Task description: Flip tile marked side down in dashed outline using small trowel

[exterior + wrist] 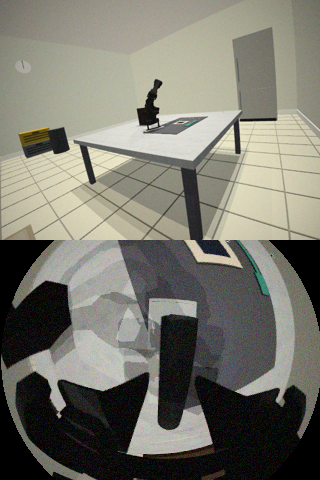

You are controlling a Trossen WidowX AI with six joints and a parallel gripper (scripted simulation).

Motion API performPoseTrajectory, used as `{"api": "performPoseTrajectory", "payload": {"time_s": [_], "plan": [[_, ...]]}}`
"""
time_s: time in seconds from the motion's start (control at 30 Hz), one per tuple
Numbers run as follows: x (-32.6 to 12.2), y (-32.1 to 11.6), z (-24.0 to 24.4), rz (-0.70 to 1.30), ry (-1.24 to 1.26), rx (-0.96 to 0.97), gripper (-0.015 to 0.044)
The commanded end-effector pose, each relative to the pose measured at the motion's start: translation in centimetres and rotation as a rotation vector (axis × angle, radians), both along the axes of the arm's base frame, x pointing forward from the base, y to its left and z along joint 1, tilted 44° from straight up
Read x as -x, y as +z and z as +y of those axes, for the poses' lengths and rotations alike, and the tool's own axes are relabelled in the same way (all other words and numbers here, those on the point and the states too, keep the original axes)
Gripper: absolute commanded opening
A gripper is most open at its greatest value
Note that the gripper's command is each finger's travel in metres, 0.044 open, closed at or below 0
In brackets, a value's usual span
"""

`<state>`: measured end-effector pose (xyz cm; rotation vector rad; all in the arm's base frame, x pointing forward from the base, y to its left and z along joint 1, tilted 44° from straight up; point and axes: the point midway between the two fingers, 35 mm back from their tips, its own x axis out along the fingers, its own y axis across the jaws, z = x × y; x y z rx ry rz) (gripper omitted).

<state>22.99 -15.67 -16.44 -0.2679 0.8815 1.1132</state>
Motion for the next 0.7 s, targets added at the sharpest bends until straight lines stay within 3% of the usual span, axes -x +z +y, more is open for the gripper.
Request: {"api": "performPoseTrajectory", "payload": {"time_s": [0.0,0.43,0.67], "plan": [[0.0,0.0,0.0,0.002,-0.004,-0.004,0.027],[0.0,0.0,0.0,0.002,-0.004,-0.004,0.027],[1.0,3.5,-2.9,0.003,-0.004,-0.004,0.027]]}}
